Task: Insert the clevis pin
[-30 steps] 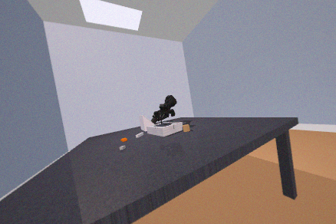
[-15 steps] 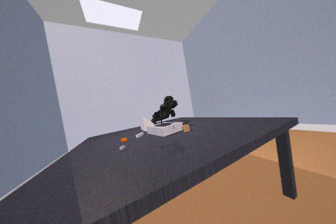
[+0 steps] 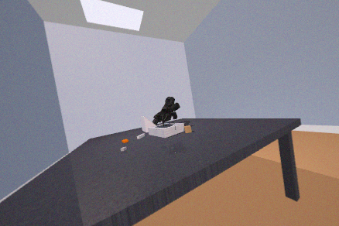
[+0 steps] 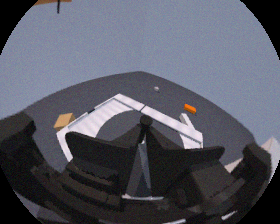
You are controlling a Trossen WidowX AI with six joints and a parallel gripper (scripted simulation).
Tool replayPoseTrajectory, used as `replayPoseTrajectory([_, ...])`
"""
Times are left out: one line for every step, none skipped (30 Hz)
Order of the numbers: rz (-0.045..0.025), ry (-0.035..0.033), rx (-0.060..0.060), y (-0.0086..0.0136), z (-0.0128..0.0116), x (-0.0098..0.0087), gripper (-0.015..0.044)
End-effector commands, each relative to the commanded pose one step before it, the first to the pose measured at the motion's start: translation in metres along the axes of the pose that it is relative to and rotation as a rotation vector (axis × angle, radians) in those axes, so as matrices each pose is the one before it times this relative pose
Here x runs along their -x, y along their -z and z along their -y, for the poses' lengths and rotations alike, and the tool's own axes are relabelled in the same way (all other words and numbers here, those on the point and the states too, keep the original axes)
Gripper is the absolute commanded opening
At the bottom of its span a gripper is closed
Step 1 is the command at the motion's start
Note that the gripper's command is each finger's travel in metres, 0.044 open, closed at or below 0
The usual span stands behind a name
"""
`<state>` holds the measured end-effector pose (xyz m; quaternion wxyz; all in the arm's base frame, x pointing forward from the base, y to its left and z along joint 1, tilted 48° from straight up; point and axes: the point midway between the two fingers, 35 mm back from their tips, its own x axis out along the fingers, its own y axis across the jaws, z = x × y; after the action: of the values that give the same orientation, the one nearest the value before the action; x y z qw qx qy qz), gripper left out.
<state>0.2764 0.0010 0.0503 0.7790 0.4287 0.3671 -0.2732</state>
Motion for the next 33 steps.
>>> replayPoseTrajectory([-0.00306, 0.00764, -0.0020, 0.00336, 0.00221, -0.00226, 0.0000])
replayPoseTrajectory([0.00000, 0.00000, 0.0000, 0.00000, 0.00000, 0.00000, 0.0000])
replayPoseTrajectory([0.00000, 0.00000, 0.0000, 0.00000, 0.00000, 0.00000, 0.0000])
replayPoseTrajectory([0.00000, 0.00000, 0.0000, 0.00000, 0.00000, 0.00000, 0.0000])
replayPoseTrajectory([0.00000, 0.00000, 0.0000, 0.00000, 0.00000, 0.00000, 0.0000])
replayPoseTrajectory([0.00000, 0.00000, 0.0000, 0.00000, 0.00000, 0.00000, 0.0000])
replayPoseTrajectory([0.00000, 0.00000, 0.0000, 0.00000, 0.00000, 0.00000, 0.0000])
replayPoseTrajectory([0.00000, 0.00000, 0.0000, 0.00000, 0.00000, 0.00000, 0.0000])
replayPoseTrajectory([0.00000, 0.00000, 0.0000, 0.00000, 0.00000, 0.00000, 0.0000])
replayPoseTrajectory([0.00001, 0.00000, 0.0000, -0.00022, -0.00010, 0.00011, 0.0000])
replayPoseTrajectory([0.00002, 0.00000, 0.0000, -0.00033, -0.00015, 0.00017, 0.0000])
replayPoseTrajectory([0.00002, 0.00000, 0.0000, -0.00048, -0.00021, 0.00025, 0.0000])
replayPoseTrajectory([0.00003, -0.00001, 0.0000, -0.00053, -0.00023, 0.00028, 0.0000])
replayPoseTrajectory([0.00001, 0.00000, 0.0000, -0.00020, -0.00009, 0.00011, 0.0000])
replayPoseTrajectory([0.00000, 0.00000, 0.0000, 0.00000, 0.00000, 0.00000, 0.0000])
replayPoseTrajectory([0.00000, 0.00000, 0.0000, -0.00006, -0.00008, 0.00002, 0.0000])
replayPoseTrajectory([0.00000, 0.00000, 0.0000, -0.00006, -0.00008, 0.00002, 0.0000])
replayPoseTrajectory([0.00001, 0.00000, 0.0000, -0.00014, -0.00001, -0.00005, 0.0000])
replayPoseTrajectory([0.00000, 0.00000, 0.0000, 0.00000, 0.00000, 0.00000, 0.0000])
replayPoseTrajectory([0.00000, 0.00001, 0.0000, -0.00004, 0.00009, 0.00001, 0.0000])
replayPoseTrajectory([0.00000, 0.00001, 0.0000, -0.00004, 0.00009, 0.00001, 0.0000])
replayPoseTrajectory([0.00001, 0.00000, 0.0000, -0.00022, 0.00002, 0.00009, 0.0000])
replayPoseTrajectory([0.00002, 0.00001, 0.0000, -0.00039, 0.00004, 0.00016, 0.0000])
replayPoseTrajectory([0.00001, 0.00001, 0.0000, -0.00016, 0.00018, 0.00005, 0.0000])
replayPoseTrajectory([0.00000, 0.00001, 0.0000, -0.00005, 0.00016, 0.00001, 0.0000])
replayPoseTrajectory([0.00000, 0.00001, 0.0000, -0.00002, 0.00015, 0.00000, 0.0000])
replayPoseTrajectory([0.00000, 0.00001, 0.0000, -0.00001, 0.00013, 0.00000, 0.0000])
replayPoseTrajectory([0.00000, 0.00000, 0.0000, 0.00000, 0.00007, 0.00000, 0.0000])
replayPoseTrajectory([0.00000, 0.00000, 0.0000, 0.00000, 0.00000, 0.00000, 0.0000])
replayPoseTrajectory([0.00000, 0.00000, 0.0000, 0.00000, 0.00000, 0.00000, 0.0000])
replayPoseTrajectory([0.00000, 0.00000, 0.0000, 0.00000, 0.00000, 0.00000, 0.0000])
replayPoseTrajectory([0.00000, 0.00001, 0.0000, -0.00001, 0.00012, -0.00003, 0.0000])
replayPoseTrajectory([0.00000, 0.00000, 0.0000, 0.00000, 0.00000, 0.00000, 0.0000])
